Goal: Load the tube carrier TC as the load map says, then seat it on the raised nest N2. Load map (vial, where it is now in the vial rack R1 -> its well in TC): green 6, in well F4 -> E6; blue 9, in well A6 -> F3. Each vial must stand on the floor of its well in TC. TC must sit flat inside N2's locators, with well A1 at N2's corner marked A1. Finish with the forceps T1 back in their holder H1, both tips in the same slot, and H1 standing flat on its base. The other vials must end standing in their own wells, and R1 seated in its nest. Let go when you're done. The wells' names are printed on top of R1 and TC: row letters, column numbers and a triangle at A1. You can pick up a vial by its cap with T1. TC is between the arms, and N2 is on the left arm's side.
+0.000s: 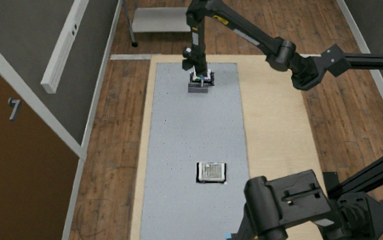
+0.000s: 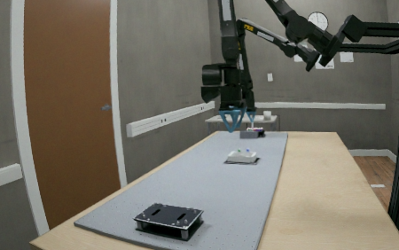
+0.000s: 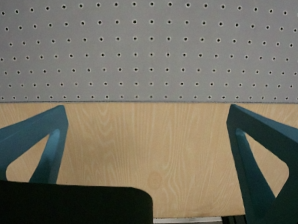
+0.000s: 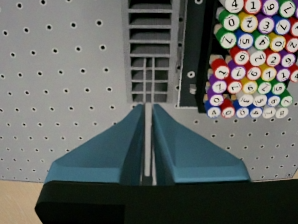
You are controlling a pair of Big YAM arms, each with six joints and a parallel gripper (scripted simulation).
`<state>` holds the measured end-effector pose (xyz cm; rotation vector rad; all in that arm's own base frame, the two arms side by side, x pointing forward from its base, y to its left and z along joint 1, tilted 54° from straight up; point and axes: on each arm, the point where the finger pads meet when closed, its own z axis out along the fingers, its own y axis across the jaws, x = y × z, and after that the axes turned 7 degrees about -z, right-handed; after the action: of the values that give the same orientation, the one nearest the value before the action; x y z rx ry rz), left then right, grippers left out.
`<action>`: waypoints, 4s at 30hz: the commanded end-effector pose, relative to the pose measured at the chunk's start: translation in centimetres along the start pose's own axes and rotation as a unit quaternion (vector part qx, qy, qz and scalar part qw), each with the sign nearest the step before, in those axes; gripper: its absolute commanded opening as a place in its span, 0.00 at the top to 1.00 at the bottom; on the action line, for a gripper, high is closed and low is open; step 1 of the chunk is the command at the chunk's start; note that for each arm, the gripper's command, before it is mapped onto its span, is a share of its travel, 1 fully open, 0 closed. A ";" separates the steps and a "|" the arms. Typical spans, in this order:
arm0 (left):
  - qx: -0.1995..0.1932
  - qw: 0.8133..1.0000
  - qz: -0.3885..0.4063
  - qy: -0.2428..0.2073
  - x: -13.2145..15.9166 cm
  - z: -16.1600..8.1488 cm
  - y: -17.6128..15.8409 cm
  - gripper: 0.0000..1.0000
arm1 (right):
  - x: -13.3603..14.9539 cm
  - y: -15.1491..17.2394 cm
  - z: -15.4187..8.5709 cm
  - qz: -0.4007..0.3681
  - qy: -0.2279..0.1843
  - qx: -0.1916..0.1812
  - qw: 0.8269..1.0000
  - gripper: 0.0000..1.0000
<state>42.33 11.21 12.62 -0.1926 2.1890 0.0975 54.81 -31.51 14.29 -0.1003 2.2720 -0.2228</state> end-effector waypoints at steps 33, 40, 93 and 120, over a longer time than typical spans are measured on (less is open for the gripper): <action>0.001 1.000 0.002 -0.001 0.0 0.0 0.0 0.00 | -0.1 0.5 2.4 0.002 0.002 -0.006 1.000 0.93; 0.001 1.000 0.002 -0.001 0.0 0.0 0.0 0.00 | -0.1 0.6 2.5 0.002 0.002 -0.006 1.000 0.93; 0.001 1.000 0.002 -0.001 0.0 0.0 0.0 0.00 | 1.3 -0.2 1.9 0.006 0.012 -0.004 1.000 0.93; 0.001 1.000 0.002 -0.001 0.0 0.0 0.0 0.00 | 1.0 -0.8 2.9 0.000 0.004 0.001 1.000 0.93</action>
<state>42.33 11.21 12.62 -0.1926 2.1890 0.0975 56.26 -31.82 12.96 -0.0988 2.2726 -0.2207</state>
